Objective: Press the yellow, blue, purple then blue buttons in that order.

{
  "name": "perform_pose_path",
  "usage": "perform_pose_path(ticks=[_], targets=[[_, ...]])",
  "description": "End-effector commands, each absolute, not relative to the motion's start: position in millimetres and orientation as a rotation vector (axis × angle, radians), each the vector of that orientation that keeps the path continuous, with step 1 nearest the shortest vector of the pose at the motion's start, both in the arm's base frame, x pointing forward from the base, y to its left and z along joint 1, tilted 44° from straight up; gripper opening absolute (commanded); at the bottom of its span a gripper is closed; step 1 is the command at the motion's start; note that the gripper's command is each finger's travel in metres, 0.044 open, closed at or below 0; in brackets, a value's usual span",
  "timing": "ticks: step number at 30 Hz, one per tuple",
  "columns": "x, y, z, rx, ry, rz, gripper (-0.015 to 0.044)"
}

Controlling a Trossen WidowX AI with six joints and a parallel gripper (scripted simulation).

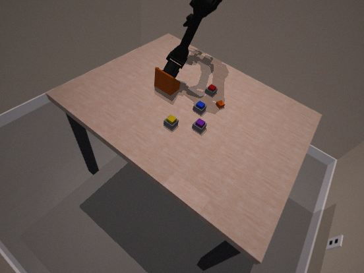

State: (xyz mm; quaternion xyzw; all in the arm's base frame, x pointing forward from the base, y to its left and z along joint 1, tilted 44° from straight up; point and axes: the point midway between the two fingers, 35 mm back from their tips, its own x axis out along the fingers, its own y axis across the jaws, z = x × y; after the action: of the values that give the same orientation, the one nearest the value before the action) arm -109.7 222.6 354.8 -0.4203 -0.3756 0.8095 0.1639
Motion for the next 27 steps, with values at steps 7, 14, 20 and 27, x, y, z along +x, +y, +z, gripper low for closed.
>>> perform_pose_path(ticks=[7, 14, 20, 27], targets=[[36.5, 290.5, 308.0, -1.306, -0.378, 1.979, 0.04], [148.1, 280.8, 274.4, -1.257, 0.018, 1.729, 0.04], [232.2, 241.2, 238.1, -1.161, 0.33, 1.54, 0.04], [303.6, 168.1, 185.8, -0.994, 0.67, 1.362, 0.04]])
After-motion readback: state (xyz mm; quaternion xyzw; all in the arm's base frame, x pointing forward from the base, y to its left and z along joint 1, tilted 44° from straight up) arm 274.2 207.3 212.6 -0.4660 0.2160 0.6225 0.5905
